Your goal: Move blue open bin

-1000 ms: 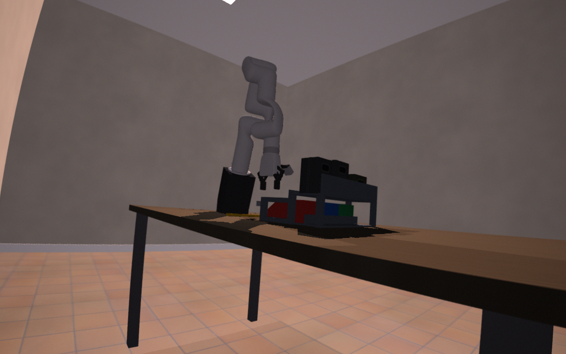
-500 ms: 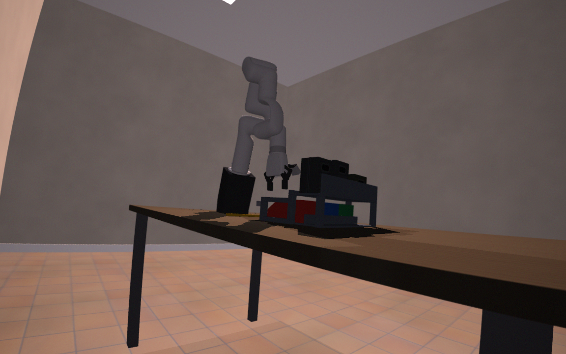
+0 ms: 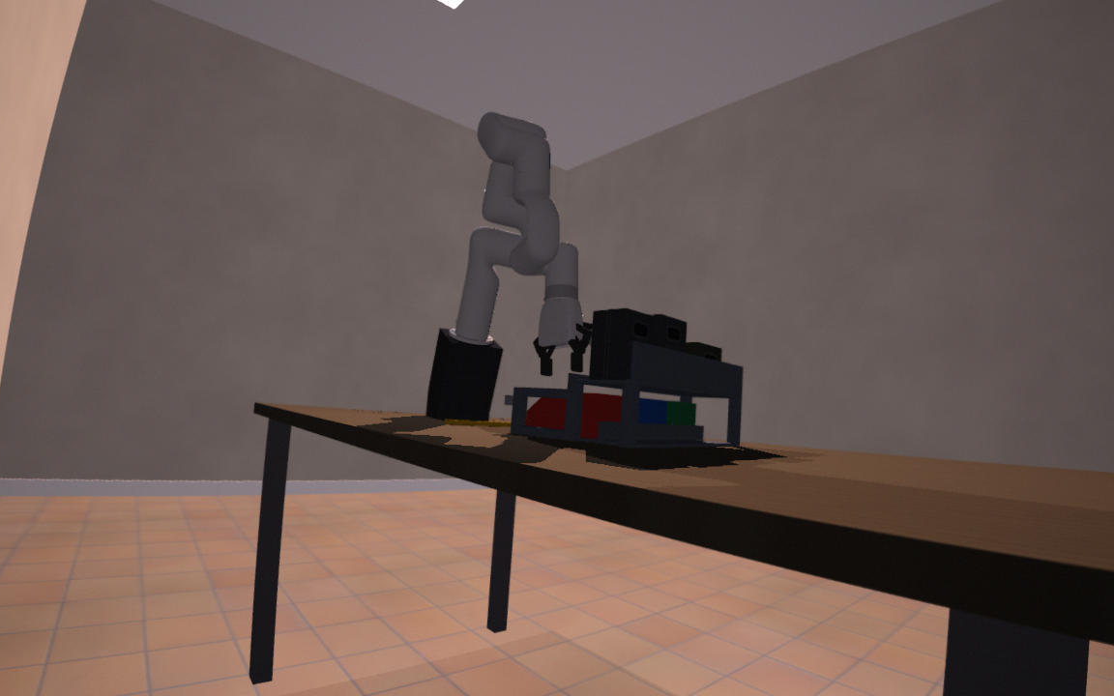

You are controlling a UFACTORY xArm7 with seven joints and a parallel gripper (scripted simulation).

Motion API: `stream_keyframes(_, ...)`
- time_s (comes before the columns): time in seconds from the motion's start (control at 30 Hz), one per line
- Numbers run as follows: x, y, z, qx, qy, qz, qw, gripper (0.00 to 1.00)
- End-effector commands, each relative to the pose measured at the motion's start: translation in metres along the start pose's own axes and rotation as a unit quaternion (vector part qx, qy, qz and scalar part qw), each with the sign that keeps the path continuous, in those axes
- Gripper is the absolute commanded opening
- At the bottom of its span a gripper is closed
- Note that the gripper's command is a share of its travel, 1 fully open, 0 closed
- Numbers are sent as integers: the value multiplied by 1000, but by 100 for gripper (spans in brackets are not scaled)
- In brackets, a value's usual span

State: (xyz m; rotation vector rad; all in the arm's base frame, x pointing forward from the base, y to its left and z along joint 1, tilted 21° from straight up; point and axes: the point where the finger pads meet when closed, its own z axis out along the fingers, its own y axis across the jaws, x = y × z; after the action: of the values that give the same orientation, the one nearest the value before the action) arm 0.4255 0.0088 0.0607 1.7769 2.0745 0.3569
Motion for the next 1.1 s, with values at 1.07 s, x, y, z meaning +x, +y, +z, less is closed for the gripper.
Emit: stream_keyframes(1.07,1,99,9,49,4,-3,999,100)
